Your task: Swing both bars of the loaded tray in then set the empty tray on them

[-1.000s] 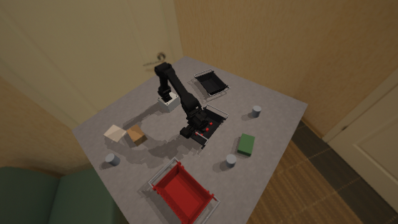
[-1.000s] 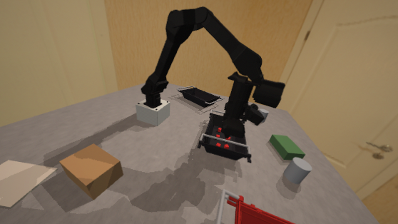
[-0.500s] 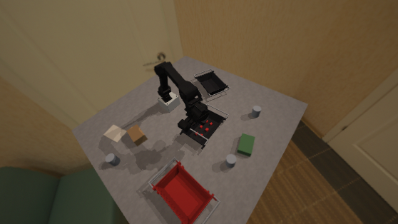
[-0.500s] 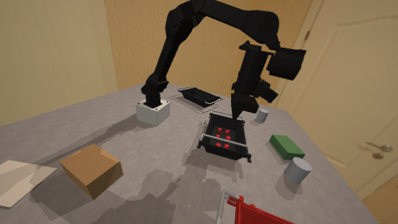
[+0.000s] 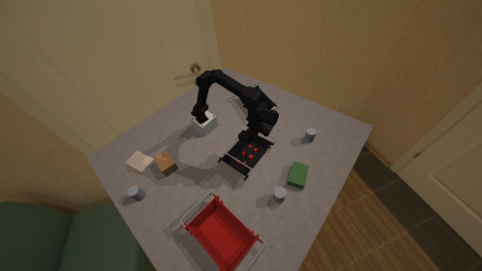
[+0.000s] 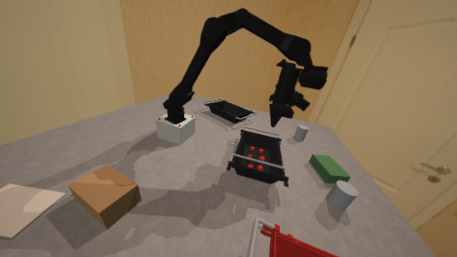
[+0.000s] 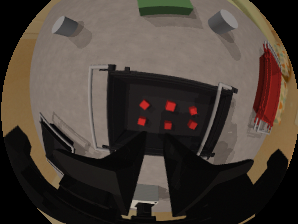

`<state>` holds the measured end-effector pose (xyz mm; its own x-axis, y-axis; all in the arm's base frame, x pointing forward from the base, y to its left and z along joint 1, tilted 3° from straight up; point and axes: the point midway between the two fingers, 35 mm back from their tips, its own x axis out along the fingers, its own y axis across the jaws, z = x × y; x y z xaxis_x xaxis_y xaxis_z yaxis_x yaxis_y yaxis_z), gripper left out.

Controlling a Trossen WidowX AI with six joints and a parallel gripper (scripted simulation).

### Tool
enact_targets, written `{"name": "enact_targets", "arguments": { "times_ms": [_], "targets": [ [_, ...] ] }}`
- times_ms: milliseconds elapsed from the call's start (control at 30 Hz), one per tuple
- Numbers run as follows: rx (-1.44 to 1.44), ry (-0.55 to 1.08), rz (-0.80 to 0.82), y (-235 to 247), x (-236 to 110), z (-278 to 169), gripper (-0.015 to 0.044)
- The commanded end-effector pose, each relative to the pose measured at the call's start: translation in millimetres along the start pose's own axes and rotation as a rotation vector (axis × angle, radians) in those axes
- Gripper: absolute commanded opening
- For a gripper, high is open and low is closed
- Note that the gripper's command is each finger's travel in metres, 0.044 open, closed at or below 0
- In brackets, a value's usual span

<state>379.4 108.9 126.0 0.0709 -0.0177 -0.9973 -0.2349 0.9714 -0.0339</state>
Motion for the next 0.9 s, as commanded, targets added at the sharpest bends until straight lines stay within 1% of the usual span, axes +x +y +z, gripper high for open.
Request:
{"name": "enact_targets", "arguments": {
  "times_ms": [0, 100, 200, 433, 767, 867],
  "targets": [
    [-0.009, -0.009, 0.004, 61.5, 23.9, -8.1, 0.0081],
    [0.001, -0.009, 0.012, 102.8, 43.4, -18.5, 0.0081],
    [0.014, -0.007, 0.016, 120.8, 52.3, -24.3, 0.0081],
    [0.015, -0.007, 0.016, 122.3, 58.6, -24.3, 0.0081],
    [0.015, -0.007, 0.016, 122.9, 109.6, -24.3, 0.0081],
    [0.015, -0.007, 0.016, 122.8, 113.1, -24.6, 0.0081]
  ]
}}
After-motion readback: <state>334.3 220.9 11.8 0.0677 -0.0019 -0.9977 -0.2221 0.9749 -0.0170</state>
